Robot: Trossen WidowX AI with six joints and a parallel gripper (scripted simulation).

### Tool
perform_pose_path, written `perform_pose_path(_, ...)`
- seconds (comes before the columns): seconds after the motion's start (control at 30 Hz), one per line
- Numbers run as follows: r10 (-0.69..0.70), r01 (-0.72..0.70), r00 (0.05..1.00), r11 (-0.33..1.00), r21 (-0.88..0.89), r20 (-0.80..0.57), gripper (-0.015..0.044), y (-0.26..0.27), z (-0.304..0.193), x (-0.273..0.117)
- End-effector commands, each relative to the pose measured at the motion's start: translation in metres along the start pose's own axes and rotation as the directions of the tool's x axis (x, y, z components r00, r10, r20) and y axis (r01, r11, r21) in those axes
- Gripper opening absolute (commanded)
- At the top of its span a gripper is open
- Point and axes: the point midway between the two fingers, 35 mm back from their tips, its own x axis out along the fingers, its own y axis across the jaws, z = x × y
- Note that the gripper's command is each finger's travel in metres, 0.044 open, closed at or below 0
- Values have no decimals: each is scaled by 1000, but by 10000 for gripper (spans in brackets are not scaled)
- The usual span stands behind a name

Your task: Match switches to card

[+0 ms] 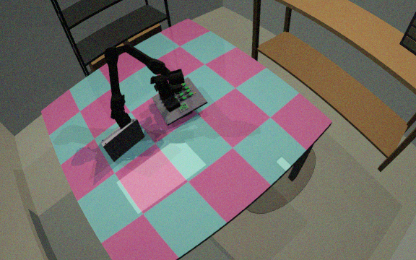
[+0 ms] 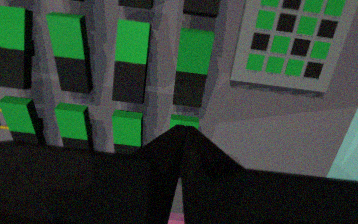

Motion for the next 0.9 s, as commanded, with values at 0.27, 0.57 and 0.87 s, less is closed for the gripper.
perform_pose_path(0.27, 5, -5, 1000, 1000, 6, -1, 0, 0, 0, 3)
perform_pose_path(0.57, 2, -2, 1000, 1000, 7, 24, 0, -1, -3, -63)
perform_pose_path(0.87, 3, -3, 1000, 1000, 5, 26, 0, 34, 42, -71)
